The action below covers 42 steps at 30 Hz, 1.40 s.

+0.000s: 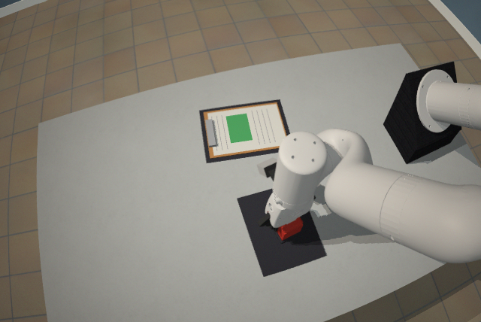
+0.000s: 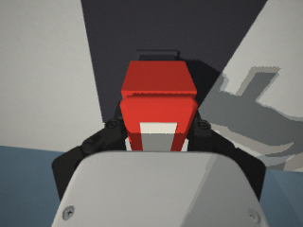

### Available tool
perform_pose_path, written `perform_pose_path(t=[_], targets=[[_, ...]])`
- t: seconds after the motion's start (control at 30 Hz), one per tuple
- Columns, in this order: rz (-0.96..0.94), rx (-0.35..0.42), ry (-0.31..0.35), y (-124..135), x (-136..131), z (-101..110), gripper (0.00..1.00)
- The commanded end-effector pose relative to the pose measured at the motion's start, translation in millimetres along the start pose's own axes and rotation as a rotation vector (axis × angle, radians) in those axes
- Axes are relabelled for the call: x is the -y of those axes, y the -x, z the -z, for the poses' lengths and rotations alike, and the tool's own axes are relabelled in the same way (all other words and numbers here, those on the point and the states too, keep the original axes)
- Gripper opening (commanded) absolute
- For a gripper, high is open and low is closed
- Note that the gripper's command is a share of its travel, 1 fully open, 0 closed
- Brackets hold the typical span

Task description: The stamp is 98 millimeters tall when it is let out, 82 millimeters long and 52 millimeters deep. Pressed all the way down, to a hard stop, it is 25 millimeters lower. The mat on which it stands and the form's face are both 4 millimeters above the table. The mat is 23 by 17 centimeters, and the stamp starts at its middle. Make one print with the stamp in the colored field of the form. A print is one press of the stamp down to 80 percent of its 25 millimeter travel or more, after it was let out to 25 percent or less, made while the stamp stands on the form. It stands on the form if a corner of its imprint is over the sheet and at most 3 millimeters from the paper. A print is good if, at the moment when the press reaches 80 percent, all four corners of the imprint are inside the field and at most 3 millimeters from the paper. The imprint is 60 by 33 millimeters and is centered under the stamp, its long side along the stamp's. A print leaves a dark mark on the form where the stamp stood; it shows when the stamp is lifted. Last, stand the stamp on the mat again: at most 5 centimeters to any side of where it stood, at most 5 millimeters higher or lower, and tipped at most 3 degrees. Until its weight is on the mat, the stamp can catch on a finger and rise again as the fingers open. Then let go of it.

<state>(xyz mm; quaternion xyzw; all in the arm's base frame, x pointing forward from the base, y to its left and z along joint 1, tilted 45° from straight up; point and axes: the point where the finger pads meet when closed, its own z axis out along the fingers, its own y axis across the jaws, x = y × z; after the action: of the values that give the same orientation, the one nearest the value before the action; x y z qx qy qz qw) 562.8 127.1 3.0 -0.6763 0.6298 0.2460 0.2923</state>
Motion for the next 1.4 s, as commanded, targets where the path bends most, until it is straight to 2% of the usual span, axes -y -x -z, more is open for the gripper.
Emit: perform_pose_path(t=[0.0, 0.93, 1.2, 1.37], targets=[[0.000, 0.000, -0.001, -0.1, 0.6, 0.6, 0.35], [0.000, 0.000, -0.001, -0.1, 0.6, 1.4, 0.35], [0.000, 0.000, -0.001, 0.0, 0.6, 32.3, 0.35], [0.000, 0.000, -0.001, 0.0, 0.6, 39.9, 0.35]])
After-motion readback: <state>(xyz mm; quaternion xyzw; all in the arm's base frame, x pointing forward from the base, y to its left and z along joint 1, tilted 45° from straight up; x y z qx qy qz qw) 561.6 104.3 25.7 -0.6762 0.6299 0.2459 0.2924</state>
